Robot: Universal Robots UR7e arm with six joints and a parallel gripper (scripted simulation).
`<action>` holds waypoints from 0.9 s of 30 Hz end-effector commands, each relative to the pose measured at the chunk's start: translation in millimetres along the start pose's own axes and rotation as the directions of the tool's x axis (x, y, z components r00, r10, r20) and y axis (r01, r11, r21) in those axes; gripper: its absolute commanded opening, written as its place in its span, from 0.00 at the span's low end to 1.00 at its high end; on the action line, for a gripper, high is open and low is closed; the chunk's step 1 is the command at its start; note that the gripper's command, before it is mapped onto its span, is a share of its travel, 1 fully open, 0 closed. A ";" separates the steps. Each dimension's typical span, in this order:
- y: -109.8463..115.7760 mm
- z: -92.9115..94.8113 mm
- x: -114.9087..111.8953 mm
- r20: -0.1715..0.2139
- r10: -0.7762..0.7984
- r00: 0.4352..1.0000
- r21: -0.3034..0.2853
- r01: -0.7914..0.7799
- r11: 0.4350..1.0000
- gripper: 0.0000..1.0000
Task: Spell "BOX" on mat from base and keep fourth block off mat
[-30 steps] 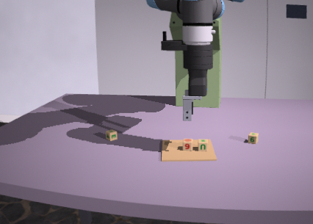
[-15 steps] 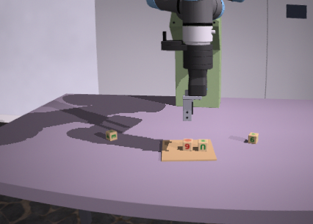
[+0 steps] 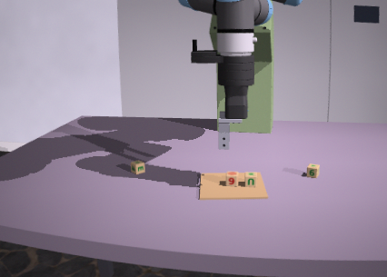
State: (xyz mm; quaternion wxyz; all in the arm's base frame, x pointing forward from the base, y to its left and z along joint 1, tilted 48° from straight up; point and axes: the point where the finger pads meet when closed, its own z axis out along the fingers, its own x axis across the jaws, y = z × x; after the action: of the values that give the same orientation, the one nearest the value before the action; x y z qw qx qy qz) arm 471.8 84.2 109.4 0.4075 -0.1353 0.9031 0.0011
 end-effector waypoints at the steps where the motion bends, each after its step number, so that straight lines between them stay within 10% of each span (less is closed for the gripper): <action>1: -15.0 0.2 4.6 0.001 -0.058 0.998 0.001 0.058 0.998 1.00; 27: -151.9 7.1 48.2 0.000 -0.550 0.835 0.001 0.550 0.835 1.00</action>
State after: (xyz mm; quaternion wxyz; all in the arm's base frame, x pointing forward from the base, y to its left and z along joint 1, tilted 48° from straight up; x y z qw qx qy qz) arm 482.2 -52.5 88.3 0.3949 -0.3571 0.8404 -0.1012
